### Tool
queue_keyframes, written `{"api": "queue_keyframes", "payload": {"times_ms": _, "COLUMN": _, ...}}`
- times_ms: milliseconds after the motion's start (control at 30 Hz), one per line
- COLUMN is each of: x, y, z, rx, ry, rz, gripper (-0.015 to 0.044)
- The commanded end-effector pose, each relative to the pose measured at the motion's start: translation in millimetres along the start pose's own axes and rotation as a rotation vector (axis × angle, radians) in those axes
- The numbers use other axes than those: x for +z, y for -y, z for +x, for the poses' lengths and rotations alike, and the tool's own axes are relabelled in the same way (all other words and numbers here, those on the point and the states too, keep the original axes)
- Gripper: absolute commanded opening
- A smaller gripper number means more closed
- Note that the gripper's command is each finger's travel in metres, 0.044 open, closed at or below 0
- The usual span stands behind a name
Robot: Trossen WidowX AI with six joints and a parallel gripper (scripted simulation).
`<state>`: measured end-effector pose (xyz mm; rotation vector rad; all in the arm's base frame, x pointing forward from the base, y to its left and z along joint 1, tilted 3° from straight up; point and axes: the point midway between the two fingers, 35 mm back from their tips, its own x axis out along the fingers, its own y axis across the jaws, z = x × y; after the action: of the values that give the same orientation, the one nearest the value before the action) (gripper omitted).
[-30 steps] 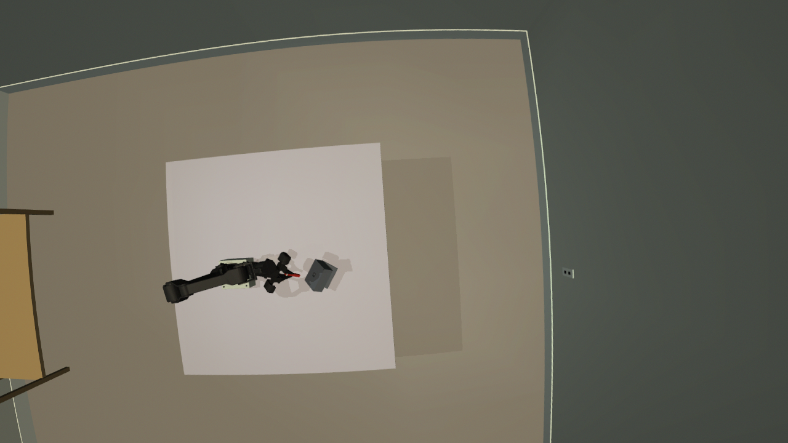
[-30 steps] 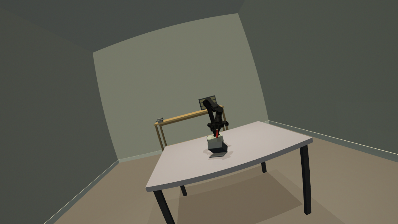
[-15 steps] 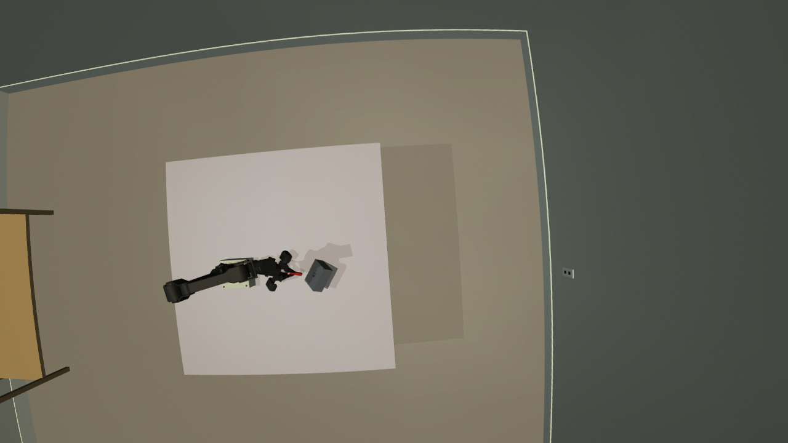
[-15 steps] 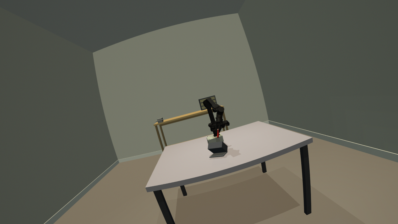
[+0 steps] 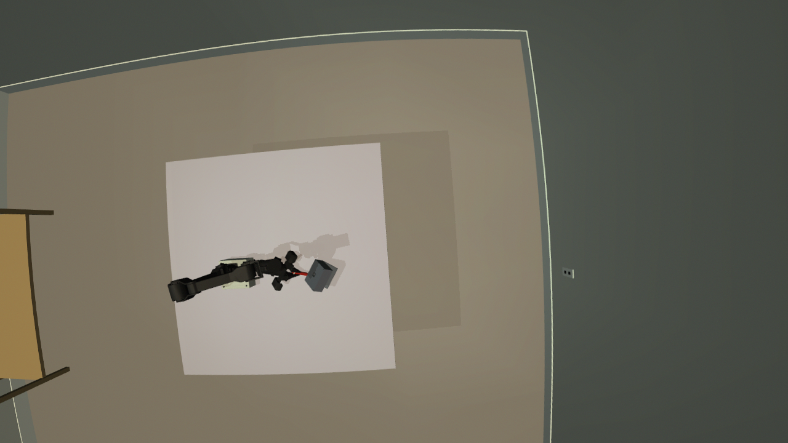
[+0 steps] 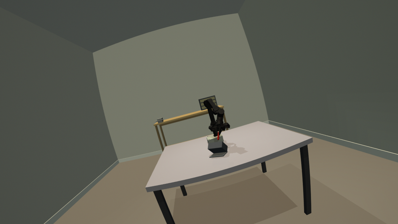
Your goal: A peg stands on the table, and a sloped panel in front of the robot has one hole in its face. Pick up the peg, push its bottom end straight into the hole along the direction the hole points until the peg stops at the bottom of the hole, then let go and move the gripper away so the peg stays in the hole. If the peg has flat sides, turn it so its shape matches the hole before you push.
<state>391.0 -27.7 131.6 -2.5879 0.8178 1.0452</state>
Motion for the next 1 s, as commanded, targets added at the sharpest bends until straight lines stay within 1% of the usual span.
{"api": "queue_keyframes", "payload": {"times_ms": 0, "x": 3.5, "y": 0.9, "z": 9.2, "rx": -0.002, "ry": -0.001, "rz": -0.008, "gripper": 0.0000}}
{"api": "queue_keyframes", "payload": {"times_ms": 467, "x": 3.6, "y": 1.9, "z": 17.1, "rx": -0.004, "ry": -0.011, "rz": -0.006, "gripper": 0.0000}}
{"api": "queue_keyframes", "payload": {"times_ms": 967, "x": 3.6, "y": 1.7, "z": 36.2, "rx": -0.004, "ry": -0.013, "rz": -0.006, "gripper": 0.0000}}
